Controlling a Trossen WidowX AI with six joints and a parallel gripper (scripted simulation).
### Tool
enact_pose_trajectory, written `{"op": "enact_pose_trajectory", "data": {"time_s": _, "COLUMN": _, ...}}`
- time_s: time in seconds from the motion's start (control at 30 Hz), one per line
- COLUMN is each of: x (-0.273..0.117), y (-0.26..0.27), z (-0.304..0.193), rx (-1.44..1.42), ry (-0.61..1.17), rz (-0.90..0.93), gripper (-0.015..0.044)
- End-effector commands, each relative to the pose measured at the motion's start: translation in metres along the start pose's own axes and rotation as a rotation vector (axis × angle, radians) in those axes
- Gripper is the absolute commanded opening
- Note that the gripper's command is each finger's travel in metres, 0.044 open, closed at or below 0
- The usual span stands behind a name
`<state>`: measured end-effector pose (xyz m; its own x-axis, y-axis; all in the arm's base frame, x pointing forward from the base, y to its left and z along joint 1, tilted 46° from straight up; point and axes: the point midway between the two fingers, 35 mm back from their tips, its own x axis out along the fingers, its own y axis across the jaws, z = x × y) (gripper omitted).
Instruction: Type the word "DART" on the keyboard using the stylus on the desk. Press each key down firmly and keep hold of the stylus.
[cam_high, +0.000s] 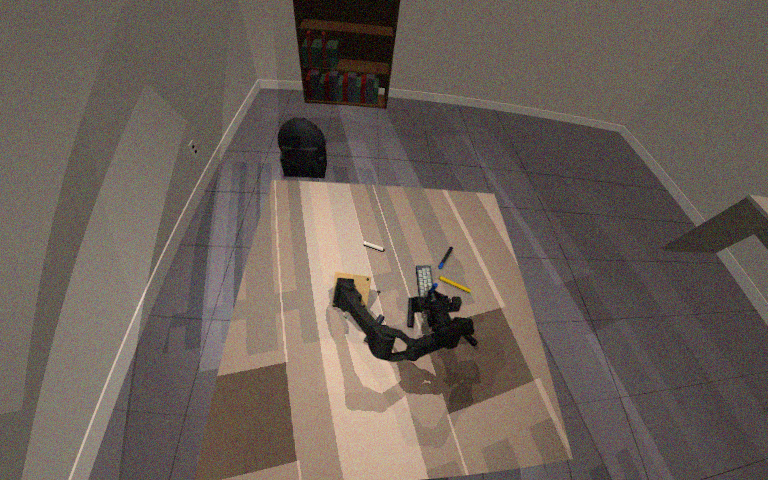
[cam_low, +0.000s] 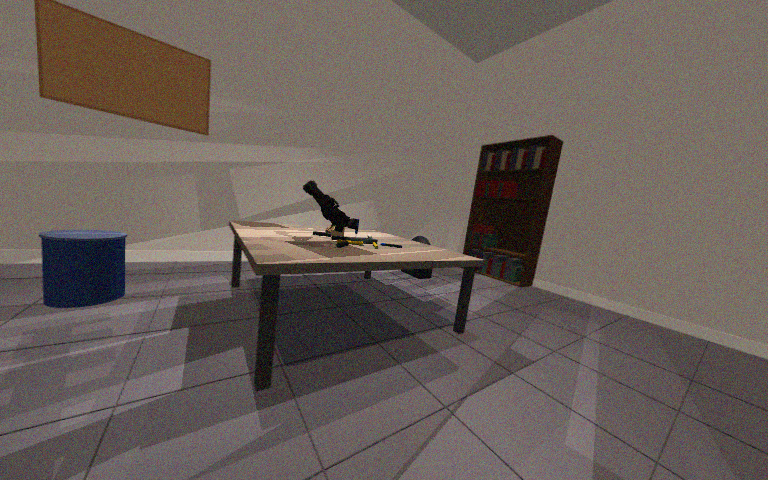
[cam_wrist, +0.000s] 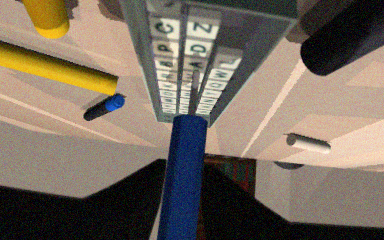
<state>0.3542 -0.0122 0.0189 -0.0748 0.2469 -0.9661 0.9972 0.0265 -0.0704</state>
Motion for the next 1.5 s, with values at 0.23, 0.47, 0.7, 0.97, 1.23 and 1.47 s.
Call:
{"op": "enact_pose_trajectory", "data": {"time_s": 0.23, "x": 0.003, "y": 0.0, "z": 0.005, "rx": -0.005, "ry": -0.002, "rz": 0.002, "gripper": 0.0081}}
{"op": "enact_pose_trajectory", "data": {"time_s": 0.47, "x": 0.004, "y": 0.0, "z": 0.007, "rx": -0.005, "ry": -0.003, "rz": 0.002, "gripper": 0.0081}}
{"op": "enact_pose_trajectory", "data": {"time_s": 0.7, "x": 0.005, "y": 0.0, "z": 0.009, "rx": -0.005, "ry": -0.003, "rz": 0.001, "gripper": 0.0081}}
{"op": "enact_pose_trajectory", "data": {"time_s": 0.97, "x": 0.006, "y": 0.0, "z": 0.011, "rx": -0.005, "ry": -0.003, "rz": 0.001, "gripper": 0.0081}}
{"op": "enact_pose_trajectory", "data": {"time_s": 1.23, "x": 0.008, "y": 0.0, "z": 0.014, "rx": -0.005, "ry": -0.003, "rz": 0.001, "gripper": 0.0081}}
{"op": "enact_pose_trajectory", "data": {"time_s": 1.47, "x": 0.009, "y": 0.0, "z": 0.017, "rx": -0.005, "ry": -0.003, "rz": 0.001, "gripper": 0.0081}}
